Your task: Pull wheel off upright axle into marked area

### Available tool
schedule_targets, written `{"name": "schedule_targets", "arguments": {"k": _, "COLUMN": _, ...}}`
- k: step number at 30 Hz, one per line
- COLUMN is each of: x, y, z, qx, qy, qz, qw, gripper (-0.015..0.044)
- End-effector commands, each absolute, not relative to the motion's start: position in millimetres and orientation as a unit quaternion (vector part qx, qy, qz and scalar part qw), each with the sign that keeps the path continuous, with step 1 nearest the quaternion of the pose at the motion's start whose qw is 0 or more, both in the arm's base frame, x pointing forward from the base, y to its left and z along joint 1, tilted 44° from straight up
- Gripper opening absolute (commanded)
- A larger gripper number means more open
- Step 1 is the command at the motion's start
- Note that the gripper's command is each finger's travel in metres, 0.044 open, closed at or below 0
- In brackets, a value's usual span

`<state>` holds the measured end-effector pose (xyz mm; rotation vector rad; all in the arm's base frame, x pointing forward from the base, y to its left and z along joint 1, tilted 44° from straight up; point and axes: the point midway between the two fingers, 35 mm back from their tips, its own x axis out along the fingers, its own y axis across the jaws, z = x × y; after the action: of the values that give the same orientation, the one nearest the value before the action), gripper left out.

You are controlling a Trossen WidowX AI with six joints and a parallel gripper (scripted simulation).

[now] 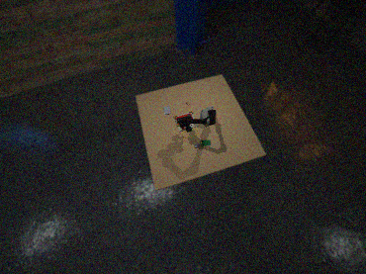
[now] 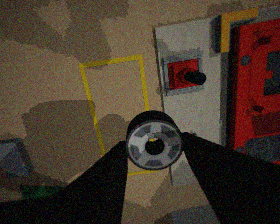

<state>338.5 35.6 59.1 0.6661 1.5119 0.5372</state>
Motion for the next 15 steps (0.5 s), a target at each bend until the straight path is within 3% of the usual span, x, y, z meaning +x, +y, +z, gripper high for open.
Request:
{"name": "schedule_targets", "arguments": {"k": 1, "x": 329.8, "y": 46.0, "z": 70.5, "qx": 0.295, "qy": 0.663, "qz": 0.236, "qw": 0.646, "gripper": 0.0000}}
{"name": "schedule_targets", "arguments": {"k": 15, "x": 313.5, "y": 65.1, "z": 84.9, "qx": 0.295, "qy": 0.663, "qz": 0.237, "qw": 0.646, "gripper": 0.0000}}
